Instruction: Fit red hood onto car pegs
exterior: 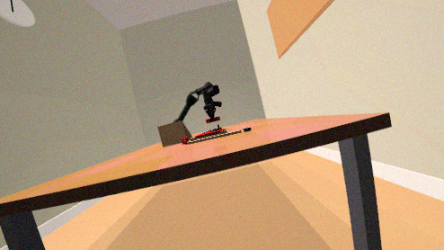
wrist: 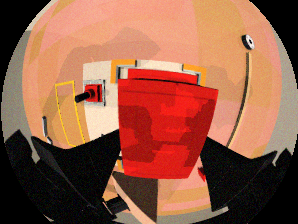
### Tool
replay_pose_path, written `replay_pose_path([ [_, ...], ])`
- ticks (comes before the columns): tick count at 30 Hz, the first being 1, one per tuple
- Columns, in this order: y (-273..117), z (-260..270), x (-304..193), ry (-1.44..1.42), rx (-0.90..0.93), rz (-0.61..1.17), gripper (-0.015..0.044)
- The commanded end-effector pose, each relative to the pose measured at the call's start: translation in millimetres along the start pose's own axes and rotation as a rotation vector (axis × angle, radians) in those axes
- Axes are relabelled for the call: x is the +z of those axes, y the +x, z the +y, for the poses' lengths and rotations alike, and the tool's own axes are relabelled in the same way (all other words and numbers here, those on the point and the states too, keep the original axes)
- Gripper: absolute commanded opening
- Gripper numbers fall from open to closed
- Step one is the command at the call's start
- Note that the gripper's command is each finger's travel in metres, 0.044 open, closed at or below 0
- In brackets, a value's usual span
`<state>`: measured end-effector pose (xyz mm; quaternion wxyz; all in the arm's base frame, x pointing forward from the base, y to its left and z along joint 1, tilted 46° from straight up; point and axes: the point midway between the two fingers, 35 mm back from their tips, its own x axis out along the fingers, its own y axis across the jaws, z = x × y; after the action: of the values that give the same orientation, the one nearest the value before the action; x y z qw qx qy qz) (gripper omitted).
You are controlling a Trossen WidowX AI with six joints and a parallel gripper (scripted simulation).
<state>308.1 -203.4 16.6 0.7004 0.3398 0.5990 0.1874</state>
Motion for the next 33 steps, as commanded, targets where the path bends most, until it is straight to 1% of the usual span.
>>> replay_pose_path([
  [1,12,1,0,0.005,0.006,0.002,0.0000],
  [9,44,2,0,0.005,0.007,0.002,0.0000],
  [33,44,1,0,0.005,0.007,0.002,0.0000],
])
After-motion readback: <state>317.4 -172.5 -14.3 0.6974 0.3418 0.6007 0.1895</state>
